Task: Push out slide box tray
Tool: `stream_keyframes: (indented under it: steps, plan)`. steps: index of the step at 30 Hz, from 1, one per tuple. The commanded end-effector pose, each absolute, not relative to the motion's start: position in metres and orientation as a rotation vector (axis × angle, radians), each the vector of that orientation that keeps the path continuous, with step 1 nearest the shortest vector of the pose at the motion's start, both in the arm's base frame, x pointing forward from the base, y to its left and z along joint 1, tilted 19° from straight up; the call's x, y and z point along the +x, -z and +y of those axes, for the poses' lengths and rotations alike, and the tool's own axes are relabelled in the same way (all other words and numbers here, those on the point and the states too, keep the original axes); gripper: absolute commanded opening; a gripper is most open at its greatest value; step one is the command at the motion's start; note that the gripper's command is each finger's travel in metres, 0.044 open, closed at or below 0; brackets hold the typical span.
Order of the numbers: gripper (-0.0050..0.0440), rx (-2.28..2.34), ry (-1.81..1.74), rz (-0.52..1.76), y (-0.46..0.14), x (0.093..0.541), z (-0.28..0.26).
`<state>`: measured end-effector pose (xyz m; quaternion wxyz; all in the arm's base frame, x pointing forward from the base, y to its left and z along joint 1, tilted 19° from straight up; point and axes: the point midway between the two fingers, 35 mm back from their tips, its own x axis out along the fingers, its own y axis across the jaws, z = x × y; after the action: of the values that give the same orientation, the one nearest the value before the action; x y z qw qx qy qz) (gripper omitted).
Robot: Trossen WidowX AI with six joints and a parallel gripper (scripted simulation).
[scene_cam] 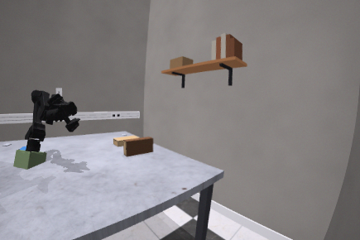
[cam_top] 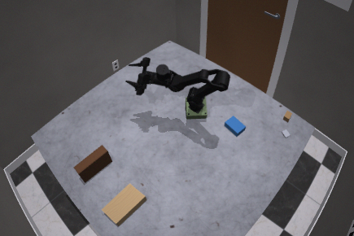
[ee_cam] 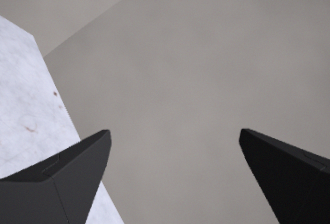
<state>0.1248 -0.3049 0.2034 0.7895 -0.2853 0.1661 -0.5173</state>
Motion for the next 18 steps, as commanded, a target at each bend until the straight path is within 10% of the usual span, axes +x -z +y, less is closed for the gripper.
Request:
stream_keyframes:
  steps: [1, 18]
  plan:
    - [0.0400, -0.625, 1.119, 0.344, -0.2099, 0.1251, -0.3058]
    - [0.0376, -0.619, 1.114, 0.337, -0.2111, 0.1279, -0.3064]
